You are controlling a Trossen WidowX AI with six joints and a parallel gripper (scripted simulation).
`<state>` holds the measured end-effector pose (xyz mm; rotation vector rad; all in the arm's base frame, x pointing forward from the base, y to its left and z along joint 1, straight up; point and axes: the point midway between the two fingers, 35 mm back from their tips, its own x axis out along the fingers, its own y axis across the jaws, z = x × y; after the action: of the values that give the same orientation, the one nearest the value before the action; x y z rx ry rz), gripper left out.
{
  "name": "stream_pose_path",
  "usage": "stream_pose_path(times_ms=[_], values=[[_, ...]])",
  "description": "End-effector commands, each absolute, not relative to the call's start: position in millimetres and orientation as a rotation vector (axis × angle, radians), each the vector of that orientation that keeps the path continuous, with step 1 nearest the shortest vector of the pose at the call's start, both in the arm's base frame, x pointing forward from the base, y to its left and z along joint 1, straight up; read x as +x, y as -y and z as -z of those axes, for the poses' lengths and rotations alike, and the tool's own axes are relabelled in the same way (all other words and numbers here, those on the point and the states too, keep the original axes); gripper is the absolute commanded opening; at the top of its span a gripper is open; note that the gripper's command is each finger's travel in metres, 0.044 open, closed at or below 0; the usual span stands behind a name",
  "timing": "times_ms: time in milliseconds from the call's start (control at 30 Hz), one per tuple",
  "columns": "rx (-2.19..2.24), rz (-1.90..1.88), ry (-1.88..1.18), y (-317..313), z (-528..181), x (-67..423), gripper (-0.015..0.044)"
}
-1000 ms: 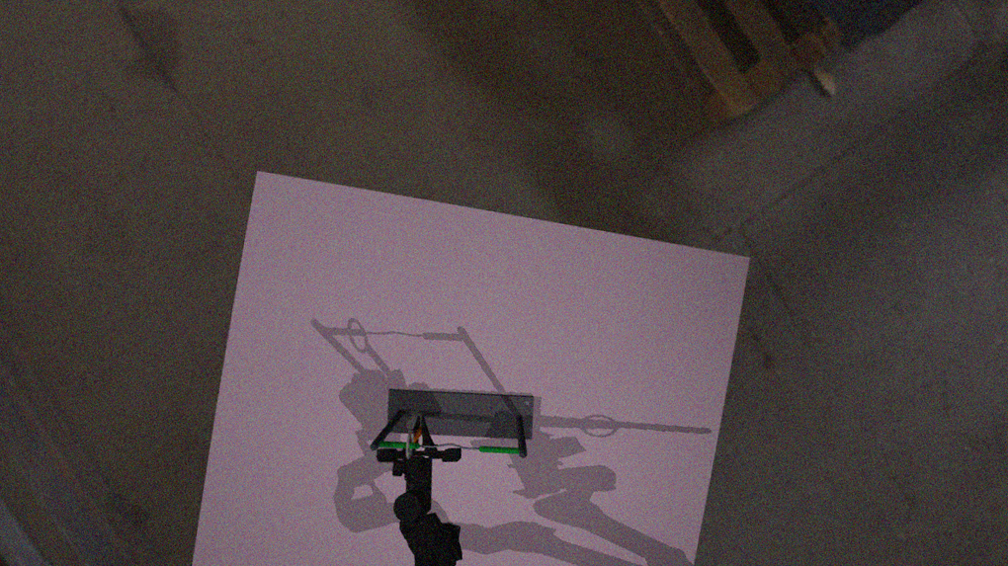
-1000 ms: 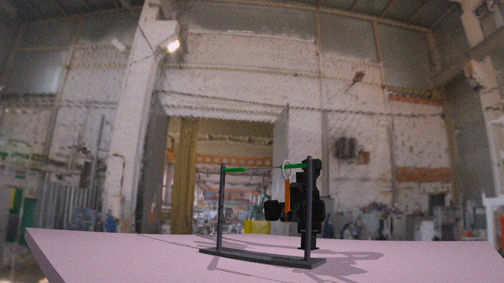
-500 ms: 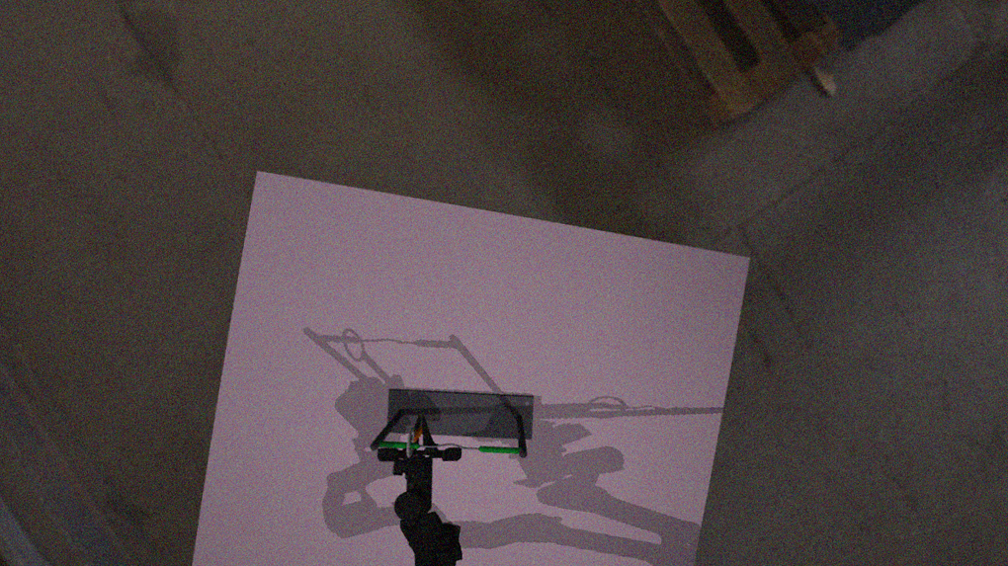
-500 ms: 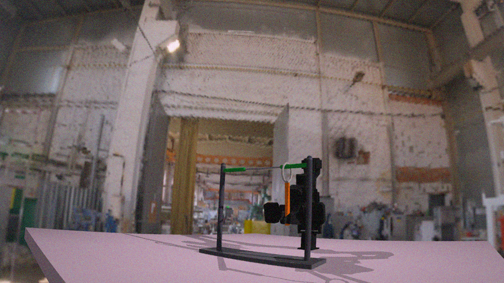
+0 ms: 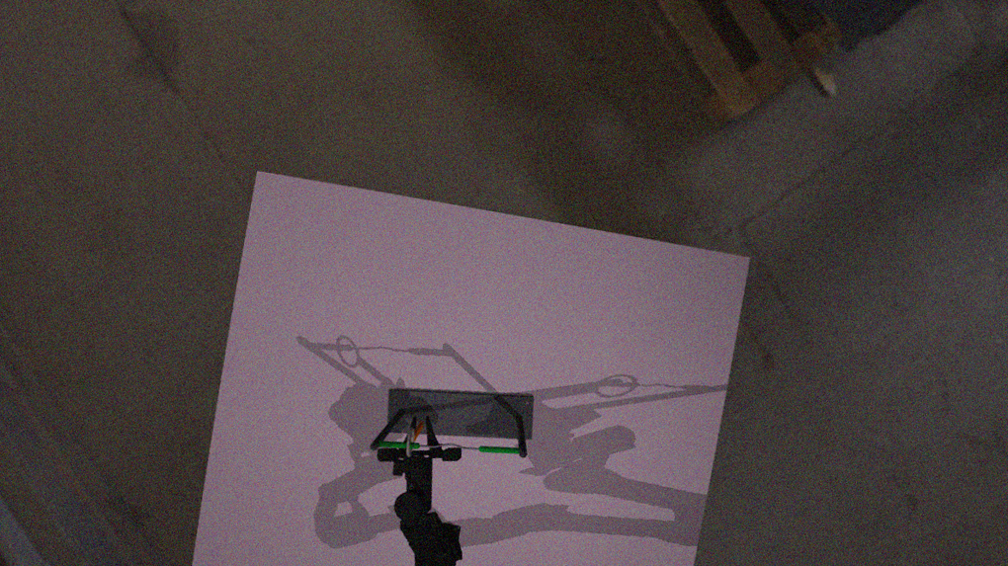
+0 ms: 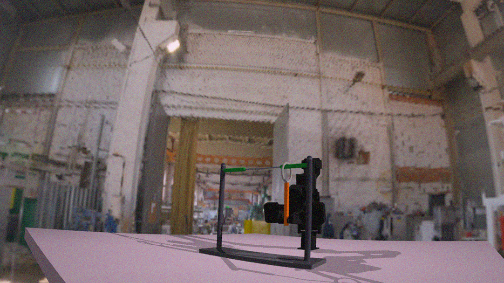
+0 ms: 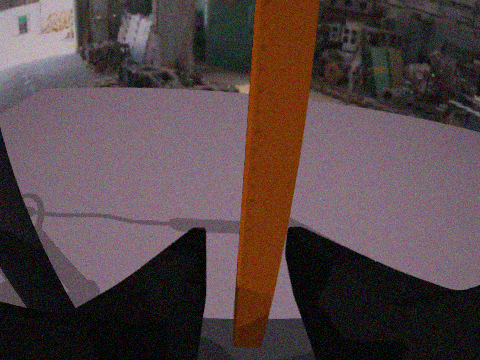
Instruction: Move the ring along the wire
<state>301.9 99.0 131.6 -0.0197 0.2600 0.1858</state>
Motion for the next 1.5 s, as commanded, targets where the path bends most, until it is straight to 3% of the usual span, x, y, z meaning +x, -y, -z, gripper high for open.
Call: stream_pose_path(times_ms=[0,900,1467], values=[[-0.020,-0.184,-0.262,-99,-132,299,0.0160],[-0.016,-0.180,-0.266,-90,-144,255,0.0160],[-0.016,-0.180,-0.266,-89,-144,254,0.0160]])
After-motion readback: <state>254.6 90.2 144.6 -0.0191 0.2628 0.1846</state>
